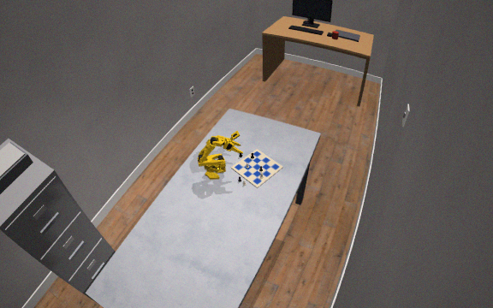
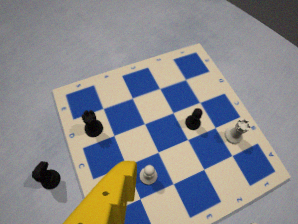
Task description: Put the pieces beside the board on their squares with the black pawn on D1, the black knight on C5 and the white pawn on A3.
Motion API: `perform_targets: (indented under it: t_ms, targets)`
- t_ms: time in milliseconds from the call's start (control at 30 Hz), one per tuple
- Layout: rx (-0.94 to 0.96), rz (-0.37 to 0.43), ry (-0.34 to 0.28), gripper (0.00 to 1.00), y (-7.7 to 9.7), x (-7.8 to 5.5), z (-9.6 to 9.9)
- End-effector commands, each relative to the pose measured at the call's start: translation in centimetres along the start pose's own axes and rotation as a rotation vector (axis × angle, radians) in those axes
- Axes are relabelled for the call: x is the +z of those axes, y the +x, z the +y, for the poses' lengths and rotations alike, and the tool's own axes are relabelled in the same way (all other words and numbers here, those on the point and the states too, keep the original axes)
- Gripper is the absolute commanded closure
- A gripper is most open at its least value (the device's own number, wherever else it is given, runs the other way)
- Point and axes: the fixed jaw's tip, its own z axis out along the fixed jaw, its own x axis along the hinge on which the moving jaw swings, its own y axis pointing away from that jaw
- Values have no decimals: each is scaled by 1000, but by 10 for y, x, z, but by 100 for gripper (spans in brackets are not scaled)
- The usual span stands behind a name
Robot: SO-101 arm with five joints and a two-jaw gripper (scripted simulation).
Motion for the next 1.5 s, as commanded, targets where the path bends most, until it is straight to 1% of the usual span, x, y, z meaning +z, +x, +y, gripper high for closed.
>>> perform_targets:
  t_ms: [0, 200, 1233, 1467]
  targets:
    - [43, 1, 19, 59, 2, -6, -3]
    - [60, 8, 25, 60, 4, -8, -4]
    - [60, 9, 25, 60, 4, -8, -4]
    - [59, 36, 20, 62, -1, -7, -4]
